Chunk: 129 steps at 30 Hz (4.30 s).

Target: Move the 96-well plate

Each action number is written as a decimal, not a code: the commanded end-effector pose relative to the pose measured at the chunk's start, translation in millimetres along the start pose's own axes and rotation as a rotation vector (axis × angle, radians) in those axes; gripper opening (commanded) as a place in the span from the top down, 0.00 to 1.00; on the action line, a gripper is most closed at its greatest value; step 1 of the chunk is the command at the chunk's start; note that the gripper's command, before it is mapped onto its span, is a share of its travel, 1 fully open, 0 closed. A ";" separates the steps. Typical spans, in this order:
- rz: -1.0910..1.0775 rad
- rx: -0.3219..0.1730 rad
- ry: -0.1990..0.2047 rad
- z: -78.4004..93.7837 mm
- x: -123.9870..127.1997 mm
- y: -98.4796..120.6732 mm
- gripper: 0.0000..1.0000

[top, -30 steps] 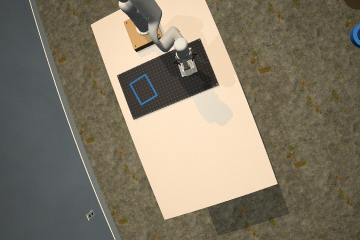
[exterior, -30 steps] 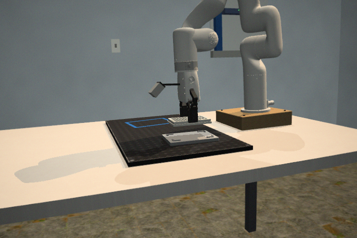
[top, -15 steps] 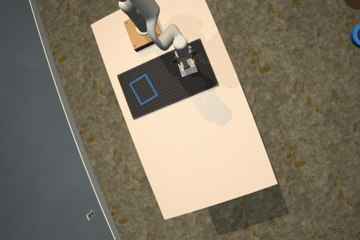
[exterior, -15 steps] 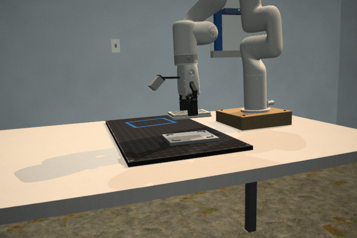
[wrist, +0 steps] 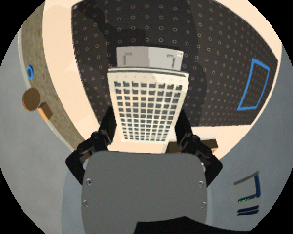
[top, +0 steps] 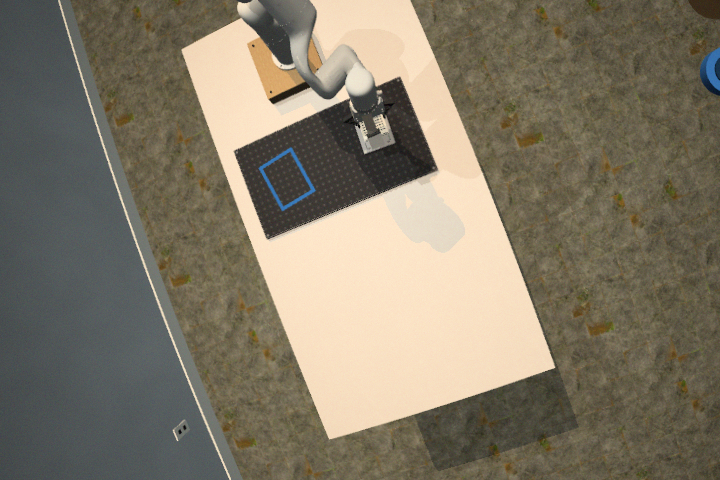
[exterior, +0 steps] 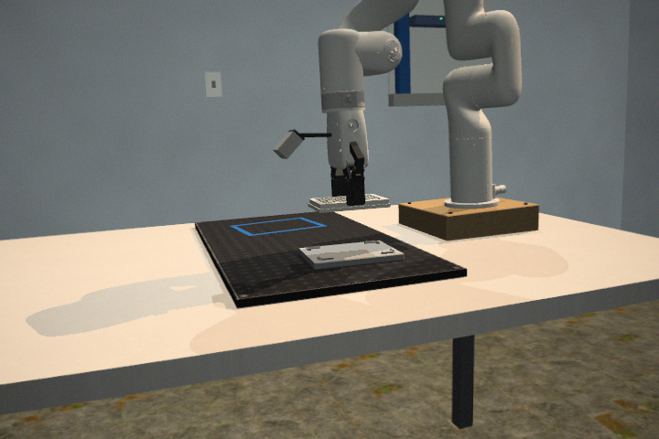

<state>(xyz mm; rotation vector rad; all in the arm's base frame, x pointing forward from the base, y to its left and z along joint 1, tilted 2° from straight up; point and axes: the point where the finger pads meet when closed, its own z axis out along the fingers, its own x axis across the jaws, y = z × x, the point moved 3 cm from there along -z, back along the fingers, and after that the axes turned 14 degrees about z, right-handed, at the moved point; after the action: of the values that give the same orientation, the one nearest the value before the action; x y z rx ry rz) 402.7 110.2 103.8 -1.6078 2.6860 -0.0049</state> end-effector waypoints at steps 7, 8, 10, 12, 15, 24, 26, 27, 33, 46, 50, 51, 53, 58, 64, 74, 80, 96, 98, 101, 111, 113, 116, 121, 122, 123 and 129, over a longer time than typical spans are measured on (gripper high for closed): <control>-0.033 0.003 -0.003 -1.5 2.2 -2.2 1.00; -0.067 0.003 -0.003 -1.5 5.2 -3.6 1.00; -0.133 0.004 -0.003 -1.4 11.4 -6.4 1.00; -0.196 0.004 -0.002 -1.3 17.5 -9.1 1.00; -0.196 0.005 -0.002 -1.2 26.7 -13.2 1.00; -0.196 0.007 -0.002 -1.0 48.1 -22.7 1.00; -0.196 0.007 -0.002 -0.9 54.2 -25.5 1.00; -0.196 0.007 -0.002 -0.9 57.3 -26.8 1.00; -0.196 0.009 -0.002 -0.7 75.6 -35.0 1.00; -0.196 0.011 -0.001 -0.4 109.2 -49.9 1.00; -0.196 0.012 0.000 -0.2 121.4 -55.3 1.00; -0.196 0.012 0.000 -0.2 124.5 -56.7 1.00; -0.196 0.013 0.000 -0.2 130.6 -59.4 1.00; -0.196 0.013 0.001 -0.1 139.7 -63.5 1.00; -0.196 0.014 0.001 0.1 158.0 -71.6 1.00; -0.196 0.016 0.003 0.3 182.3 -82.4 1.00; -0.196 0.017 0.004 0.5 200.6 -90.6 1.00; -0.196 0.019 0.007 0.9 243.1 -109.6 1.00; -0.196 0.019 0.007 0.9 249.2 -112.3 1.00; -0.196 0.019 0.008 1.0 258.3 -116.3 1.00; -0.196 0.020 0.010 1.2 282.5 -127.2 1.00; -0.196 0.020 0.010 1.3 288.6 -129.9 1.00; -0.196 0.020 0.011 1.4 297.7 -134.0 1.00; -0.196 0.020 0.012 1.5 312.9 -140.8 1.00; -0.196 0.020 0.012 1.5 312.9 -140.8 1.00; -0.196 0.020 0.012 1.5 312.9 -140.8 1.00; -0.196 0.020 0.013 1.6 331.0 -149.0 1.00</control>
<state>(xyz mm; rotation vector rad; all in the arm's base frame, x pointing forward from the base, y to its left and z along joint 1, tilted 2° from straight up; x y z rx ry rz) 377.2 -240.4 99.7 -1.8640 2.5170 -0.0384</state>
